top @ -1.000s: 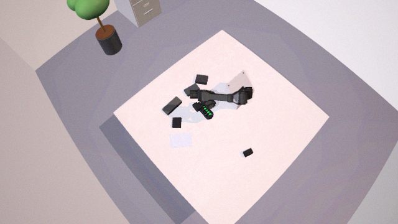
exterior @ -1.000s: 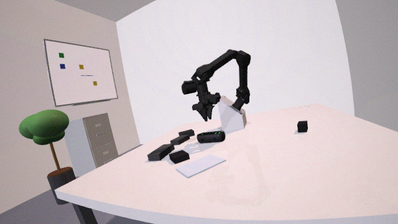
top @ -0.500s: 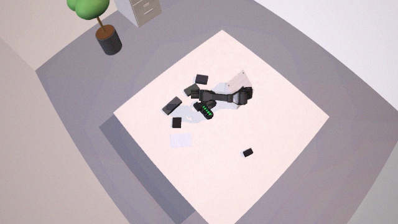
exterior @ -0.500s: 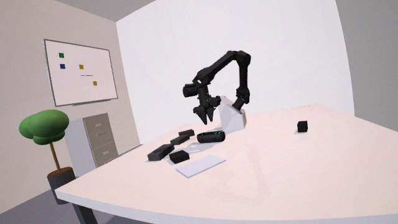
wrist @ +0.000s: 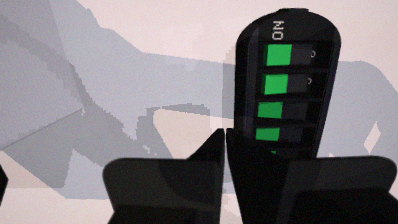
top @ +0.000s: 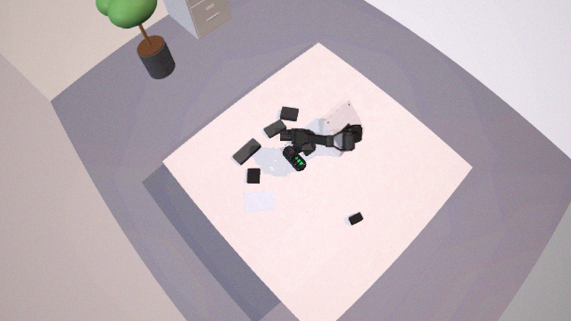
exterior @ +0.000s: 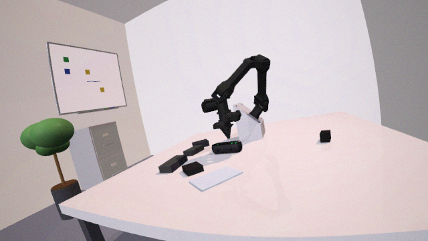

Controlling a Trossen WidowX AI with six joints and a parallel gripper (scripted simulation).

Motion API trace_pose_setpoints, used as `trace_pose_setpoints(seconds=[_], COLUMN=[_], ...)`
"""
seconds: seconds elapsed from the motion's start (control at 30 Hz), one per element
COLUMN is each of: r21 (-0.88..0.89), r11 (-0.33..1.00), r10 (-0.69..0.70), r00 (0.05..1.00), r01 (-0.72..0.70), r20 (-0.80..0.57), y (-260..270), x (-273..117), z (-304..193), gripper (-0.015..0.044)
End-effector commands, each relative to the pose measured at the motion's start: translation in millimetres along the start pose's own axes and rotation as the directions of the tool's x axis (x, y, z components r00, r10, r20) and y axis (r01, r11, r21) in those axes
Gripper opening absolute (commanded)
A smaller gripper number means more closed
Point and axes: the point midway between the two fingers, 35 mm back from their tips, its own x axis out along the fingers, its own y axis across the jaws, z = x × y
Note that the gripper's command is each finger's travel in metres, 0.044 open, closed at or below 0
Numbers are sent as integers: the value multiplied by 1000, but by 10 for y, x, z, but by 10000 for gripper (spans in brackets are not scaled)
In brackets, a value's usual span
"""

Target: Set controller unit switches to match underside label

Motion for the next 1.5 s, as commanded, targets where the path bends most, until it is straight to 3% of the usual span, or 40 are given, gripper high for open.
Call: trace_pose_setpoints(seconds=[0.0, 0.47, 0.67, 0.83, 1.2, 1.47], r21=[-6, 0, 0, 0, 0, 0], r11=[1000, 1000, 1000, 1000, 1000, 1000], r10=[-3, 0, 1, 1, 1, 1], r00=[1000, 1000, 1000, 1000, 1000, 1000], r01=[3, 0, -1, -1, -1, -1], r20=[2, 0, -2, -2, -2, -2], y=[2, 5, 5, 6, 6, 6], x=[2, 5, -477, -499, -499, -499], z=[6, 1, -5, -4, -4, -4], gripper=[0, 0, 157, 289, 0, 0])
